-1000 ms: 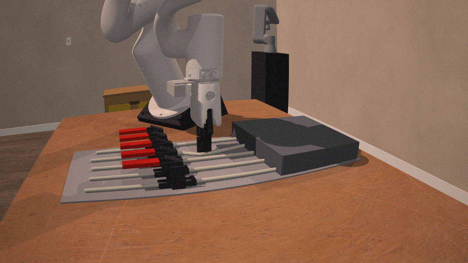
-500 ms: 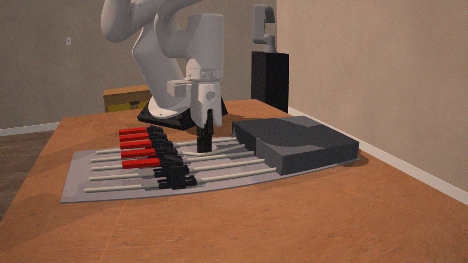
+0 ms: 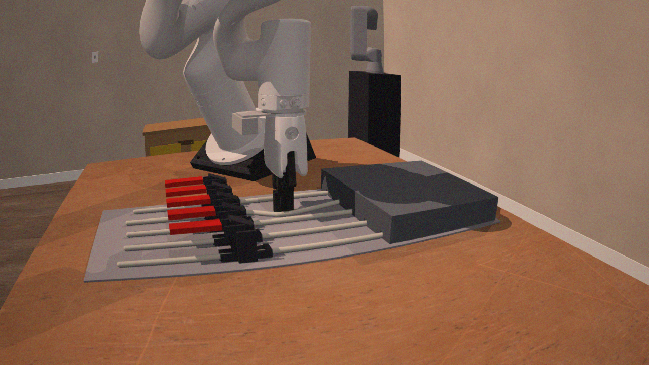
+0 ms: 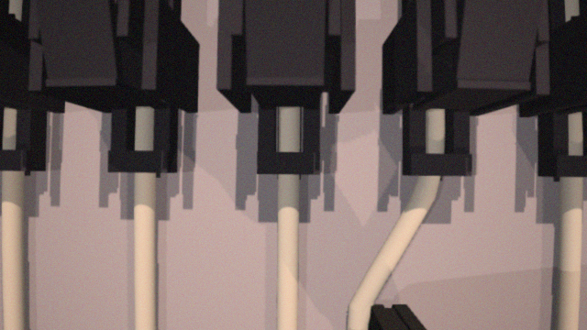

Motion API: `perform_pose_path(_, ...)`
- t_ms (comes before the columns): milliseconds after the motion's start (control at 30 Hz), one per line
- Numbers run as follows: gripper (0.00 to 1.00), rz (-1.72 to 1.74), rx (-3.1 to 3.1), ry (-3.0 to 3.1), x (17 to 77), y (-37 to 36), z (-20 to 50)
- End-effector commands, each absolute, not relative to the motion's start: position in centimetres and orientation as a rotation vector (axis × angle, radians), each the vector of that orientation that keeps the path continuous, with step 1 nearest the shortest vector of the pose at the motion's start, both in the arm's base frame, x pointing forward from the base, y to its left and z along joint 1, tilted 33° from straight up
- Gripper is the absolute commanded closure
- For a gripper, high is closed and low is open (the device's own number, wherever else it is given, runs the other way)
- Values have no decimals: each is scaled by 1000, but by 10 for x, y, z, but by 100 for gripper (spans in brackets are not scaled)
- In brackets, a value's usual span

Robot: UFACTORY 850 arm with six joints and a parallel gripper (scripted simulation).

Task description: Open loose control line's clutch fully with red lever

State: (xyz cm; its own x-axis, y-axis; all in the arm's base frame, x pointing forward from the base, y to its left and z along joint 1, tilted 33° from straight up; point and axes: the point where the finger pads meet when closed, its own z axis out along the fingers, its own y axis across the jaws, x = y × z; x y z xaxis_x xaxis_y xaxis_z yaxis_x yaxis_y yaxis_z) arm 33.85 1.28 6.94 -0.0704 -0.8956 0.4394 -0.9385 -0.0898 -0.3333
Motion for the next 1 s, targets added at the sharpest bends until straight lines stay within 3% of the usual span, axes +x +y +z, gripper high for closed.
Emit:
perform_pose_path(0, 100, 877, 2089, -2067, 337, 13, 69)
perform_pose_path(967, 100, 877, 2089, -2067, 310, 10, 59)
